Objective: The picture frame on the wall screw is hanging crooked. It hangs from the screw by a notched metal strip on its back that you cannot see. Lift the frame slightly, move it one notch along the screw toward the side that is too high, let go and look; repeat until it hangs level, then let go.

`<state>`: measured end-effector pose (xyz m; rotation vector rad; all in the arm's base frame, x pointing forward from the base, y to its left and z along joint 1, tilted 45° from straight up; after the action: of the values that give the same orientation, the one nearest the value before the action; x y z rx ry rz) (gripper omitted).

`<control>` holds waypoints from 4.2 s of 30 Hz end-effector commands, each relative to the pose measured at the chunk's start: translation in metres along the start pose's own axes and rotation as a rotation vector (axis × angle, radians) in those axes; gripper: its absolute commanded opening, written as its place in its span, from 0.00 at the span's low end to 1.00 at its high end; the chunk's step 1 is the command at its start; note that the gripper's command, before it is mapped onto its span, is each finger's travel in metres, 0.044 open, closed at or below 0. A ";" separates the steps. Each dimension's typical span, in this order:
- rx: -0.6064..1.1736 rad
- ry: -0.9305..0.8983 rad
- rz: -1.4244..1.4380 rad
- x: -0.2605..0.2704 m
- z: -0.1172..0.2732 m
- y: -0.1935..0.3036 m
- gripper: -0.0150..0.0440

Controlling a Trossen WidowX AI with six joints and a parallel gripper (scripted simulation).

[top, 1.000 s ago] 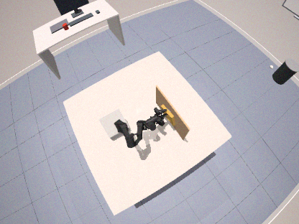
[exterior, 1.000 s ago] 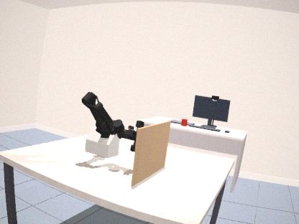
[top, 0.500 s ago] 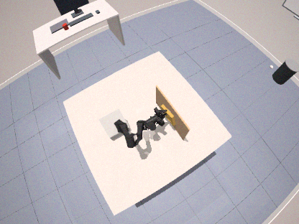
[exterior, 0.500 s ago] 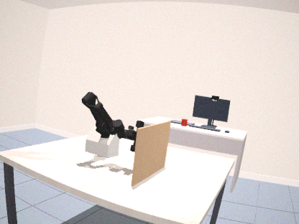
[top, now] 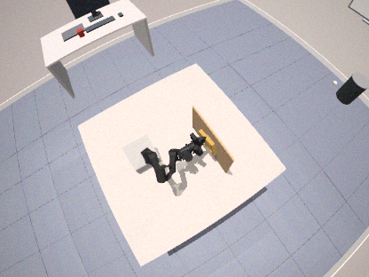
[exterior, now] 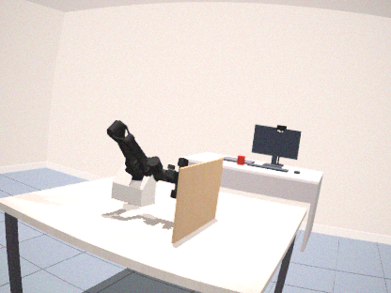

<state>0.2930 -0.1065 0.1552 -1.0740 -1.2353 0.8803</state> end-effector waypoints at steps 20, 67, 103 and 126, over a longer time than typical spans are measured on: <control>-0.001 0.001 -0.006 0.005 0.000 -0.001 0.25; -0.001 0.001 -0.006 0.010 0.000 -0.002 0.25; -0.001 0.001 -0.006 0.011 0.000 -0.010 0.25; -0.001 0.001 -0.006 0.011 0.000 -0.012 0.25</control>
<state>0.2933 -0.1011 0.1642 -1.0653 -1.2130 0.8696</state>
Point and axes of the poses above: the point midway between the two fingers, 35 mm back from their tips, its own z axis back along the fingers, its own x axis across the jaws, y = z × x, the point moved 6 cm from there along z, back along the fingers, and after that the axes turned 11 degrees about z, right-handed, at the moved point
